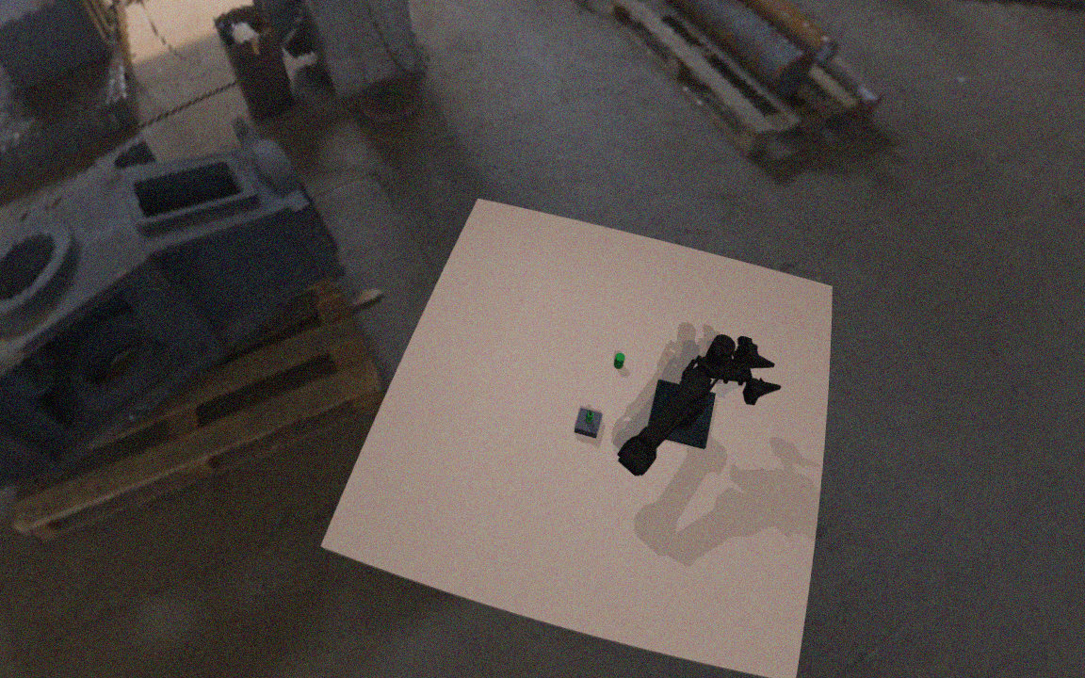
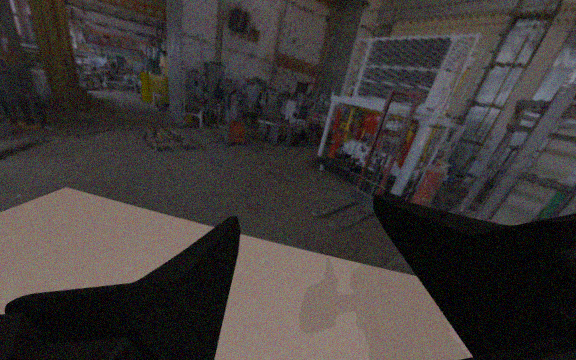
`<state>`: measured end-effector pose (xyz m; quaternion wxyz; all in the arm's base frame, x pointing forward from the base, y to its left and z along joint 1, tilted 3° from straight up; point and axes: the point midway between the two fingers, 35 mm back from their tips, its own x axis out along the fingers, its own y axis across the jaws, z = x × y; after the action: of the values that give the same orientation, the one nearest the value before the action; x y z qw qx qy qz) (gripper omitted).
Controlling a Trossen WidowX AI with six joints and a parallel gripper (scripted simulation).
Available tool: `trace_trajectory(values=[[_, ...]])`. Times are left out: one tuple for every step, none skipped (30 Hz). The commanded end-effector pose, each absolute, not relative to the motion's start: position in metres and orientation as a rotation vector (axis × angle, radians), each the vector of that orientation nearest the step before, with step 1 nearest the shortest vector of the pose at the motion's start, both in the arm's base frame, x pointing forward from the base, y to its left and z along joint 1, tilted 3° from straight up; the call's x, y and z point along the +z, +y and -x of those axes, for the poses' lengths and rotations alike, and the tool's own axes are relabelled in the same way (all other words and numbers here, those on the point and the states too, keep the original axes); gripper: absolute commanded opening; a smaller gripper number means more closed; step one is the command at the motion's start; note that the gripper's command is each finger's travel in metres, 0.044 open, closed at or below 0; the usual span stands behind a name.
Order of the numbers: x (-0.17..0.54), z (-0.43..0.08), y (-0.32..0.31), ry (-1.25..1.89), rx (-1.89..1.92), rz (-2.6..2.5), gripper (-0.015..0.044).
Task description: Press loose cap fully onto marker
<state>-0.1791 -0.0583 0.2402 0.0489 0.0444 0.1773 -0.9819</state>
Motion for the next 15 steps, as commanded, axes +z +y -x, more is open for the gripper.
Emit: trace_trajectory(values=[[0.24,0.179,-0.061,0.548,-2.977,-0.139,0.0374],[0.24,0.178,-0.069,0.571,-2.931,-0.149,0.0348],[0.239,0.175,-0.082,0.609,-2.854,-0.164,0.0321],[0.238,0.171,-0.097,0.652,-2.759,-0.182,0.0295],[0.236,0.165,-0.112,0.694,-2.664,-0.197,0.0269],[0.235,0.159,-0.127,0.734,-2.568,-0.21,0.0243],[0.232,0.151,-0.142,0.773,-2.472,-0.222,0.0243],[0.23,0.142,-0.155,0.81,-2.377,-0.233,0.0243],[0.227,0.131,-0.168,0.845,-2.281,-0.242,0.0243],[0.224,0.12,-0.181,0.88,-2.185,-0.251,0.0243],[0.221,0.108,-0.192,0.914,-2.09,-0.258,0.0243],[0.217,0.095,-0.202,0.946,-1.994,-0.264,0.0243],[0.214,0.081,-0.211,0.978,-1.899,-0.27,0.0243],[0.21,0.066,-0.219,1.009,-1.805,-0.274,0.0243],[0.206,0.051,-0.226,1.04,-1.71,-0.278,0.0243]])
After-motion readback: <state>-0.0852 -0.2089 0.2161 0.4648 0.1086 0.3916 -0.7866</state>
